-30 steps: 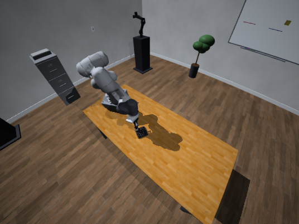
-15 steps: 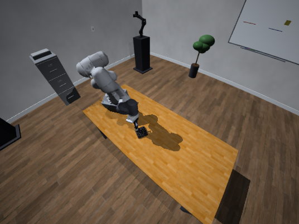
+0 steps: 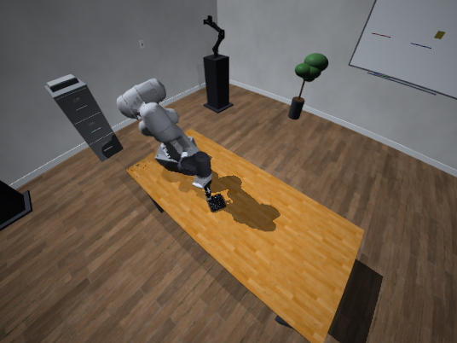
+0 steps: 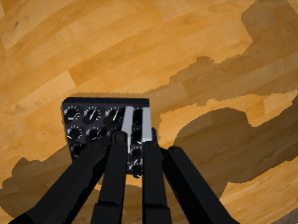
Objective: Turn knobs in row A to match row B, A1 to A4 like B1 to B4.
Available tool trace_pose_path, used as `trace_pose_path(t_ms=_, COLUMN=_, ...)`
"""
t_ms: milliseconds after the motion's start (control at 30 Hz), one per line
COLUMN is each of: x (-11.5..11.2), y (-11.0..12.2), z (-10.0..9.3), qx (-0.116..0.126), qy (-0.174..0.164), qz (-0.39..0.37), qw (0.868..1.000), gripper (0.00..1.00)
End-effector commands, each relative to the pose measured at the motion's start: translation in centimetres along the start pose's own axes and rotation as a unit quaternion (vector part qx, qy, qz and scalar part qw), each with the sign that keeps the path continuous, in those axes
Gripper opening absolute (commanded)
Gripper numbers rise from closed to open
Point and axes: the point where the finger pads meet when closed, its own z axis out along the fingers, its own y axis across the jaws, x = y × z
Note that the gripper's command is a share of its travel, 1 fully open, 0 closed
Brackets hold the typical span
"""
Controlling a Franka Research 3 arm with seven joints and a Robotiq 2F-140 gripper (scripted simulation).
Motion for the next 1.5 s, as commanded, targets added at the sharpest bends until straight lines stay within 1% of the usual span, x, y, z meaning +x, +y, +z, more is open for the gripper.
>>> trace_pose_path(t_ms=0, x=-0.09, y=-0.03, z=0.02, qx=0.0, qy=-0.001, qz=-0.003, qw=1.0, gripper=0.05)
trace_pose_path(t_ms=267, x=-0.09, y=-0.03, z=0.03, qx=0.0, qy=-0.001, qz=-0.014, qw=1.0, gripper=0.05)
trace_pose_path(t_ms=633, x=-0.09, y=-0.03, z=0.03, qx=0.0, qy=-0.001, qz=-0.053, qw=0.999, gripper=0.05)
trace_pose_path(t_ms=833, x=-0.09, y=-0.03, z=0.03, qx=0.001, qy=-0.001, qz=-0.095, qw=0.996, gripper=0.05)
trace_pose_path(t_ms=1000, x=-0.09, y=-0.03, z=0.03, qx=0.001, qy=-0.001, qz=-0.139, qw=0.99, gripper=0.05)
trace_pose_path(t_ms=1133, x=-0.09, y=-0.03, z=0.03, qx=0.001, qy=-0.001, qz=-0.179, qw=0.984, gripper=0.05)
trace_pose_path(t_ms=1200, x=-0.09, y=-0.03, z=0.03, qx=0.001, qy=-0.001, qz=-0.179, qw=0.984, gripper=0.05)
trace_pose_path(t_ms=1467, x=-0.09, y=-0.03, z=0.03, qx=0.001, qy=-0.001, qz=-0.255, qw=0.967, gripper=0.05)
